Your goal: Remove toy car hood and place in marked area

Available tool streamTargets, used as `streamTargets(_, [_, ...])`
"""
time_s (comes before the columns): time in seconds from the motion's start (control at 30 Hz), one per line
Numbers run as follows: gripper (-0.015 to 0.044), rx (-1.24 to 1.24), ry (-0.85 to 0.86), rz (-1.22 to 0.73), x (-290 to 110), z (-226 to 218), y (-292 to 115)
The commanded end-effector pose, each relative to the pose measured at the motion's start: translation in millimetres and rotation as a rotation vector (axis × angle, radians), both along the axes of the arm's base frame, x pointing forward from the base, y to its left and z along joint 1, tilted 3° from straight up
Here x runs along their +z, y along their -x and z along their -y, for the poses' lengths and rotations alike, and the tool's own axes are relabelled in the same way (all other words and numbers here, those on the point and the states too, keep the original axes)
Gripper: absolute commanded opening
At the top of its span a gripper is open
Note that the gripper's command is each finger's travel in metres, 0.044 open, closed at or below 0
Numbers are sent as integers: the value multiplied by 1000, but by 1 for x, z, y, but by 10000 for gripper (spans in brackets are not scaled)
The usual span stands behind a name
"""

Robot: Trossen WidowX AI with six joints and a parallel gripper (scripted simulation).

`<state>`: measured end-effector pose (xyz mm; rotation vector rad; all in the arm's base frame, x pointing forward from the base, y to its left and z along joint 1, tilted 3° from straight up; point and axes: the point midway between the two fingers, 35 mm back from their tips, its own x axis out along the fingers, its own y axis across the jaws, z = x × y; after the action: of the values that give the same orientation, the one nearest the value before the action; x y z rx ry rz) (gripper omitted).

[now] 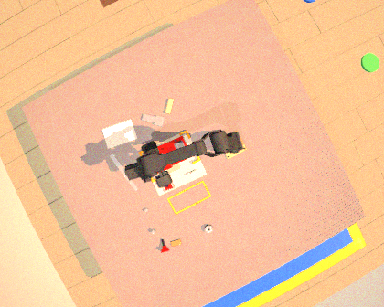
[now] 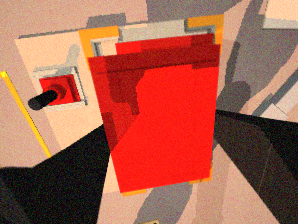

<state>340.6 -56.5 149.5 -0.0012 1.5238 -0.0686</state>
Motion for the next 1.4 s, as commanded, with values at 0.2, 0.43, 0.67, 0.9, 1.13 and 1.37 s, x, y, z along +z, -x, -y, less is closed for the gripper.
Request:
streamTargets(0.2, [0,0,-1,5,0,-52,-1])
streamTargets(0.43, [0,0,-4,6,-1,-89,4])
streamTargets(0.67, [0,-1,-6,6,-2,-125,12])
streamTargets(0.9, [0,-2,-9,6,-3,-159,24])
streamTargets(1.13, [0,-2,-10,7,-4,-191,40])
streamTargets(1.37, [0,-3,-11,7,-5,-202,46])
